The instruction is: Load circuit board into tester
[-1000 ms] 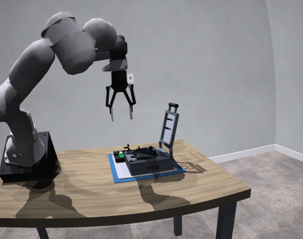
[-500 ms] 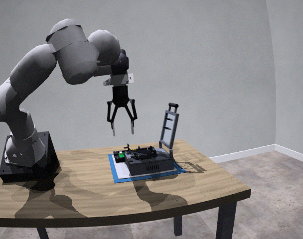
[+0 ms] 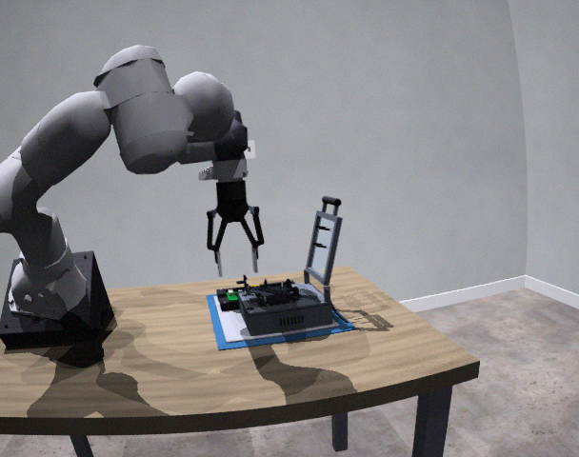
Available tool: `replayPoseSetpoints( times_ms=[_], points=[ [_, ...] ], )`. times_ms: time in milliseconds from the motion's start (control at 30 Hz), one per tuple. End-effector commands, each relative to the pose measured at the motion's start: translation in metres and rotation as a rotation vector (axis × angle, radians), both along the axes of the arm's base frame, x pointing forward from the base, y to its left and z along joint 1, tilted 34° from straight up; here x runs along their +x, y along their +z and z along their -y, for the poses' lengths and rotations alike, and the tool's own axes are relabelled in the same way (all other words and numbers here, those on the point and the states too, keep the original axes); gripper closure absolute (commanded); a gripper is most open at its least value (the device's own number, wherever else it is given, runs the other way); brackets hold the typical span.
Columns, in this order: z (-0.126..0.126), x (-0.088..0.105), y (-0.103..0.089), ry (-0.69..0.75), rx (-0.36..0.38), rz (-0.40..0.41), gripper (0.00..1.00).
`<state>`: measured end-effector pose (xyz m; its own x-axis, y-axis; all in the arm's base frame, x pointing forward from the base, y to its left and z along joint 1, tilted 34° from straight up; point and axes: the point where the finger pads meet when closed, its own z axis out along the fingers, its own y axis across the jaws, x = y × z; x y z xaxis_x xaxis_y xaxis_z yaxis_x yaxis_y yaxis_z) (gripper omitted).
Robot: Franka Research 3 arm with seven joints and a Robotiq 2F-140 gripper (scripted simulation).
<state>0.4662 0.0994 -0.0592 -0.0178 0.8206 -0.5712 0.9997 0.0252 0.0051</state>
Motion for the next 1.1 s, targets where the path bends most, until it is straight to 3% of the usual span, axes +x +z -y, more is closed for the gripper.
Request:
replayPoseSetpoints(
  times_ms=[0, 1067],
  points=[
    [0.0007, 0.0015, -0.0057, -0.003, 0.008, 0.010, 0.42],
    [0.0058, 0.0017, -0.0133, -0.003, 0.008, 0.010, 0.42]
  ],
)
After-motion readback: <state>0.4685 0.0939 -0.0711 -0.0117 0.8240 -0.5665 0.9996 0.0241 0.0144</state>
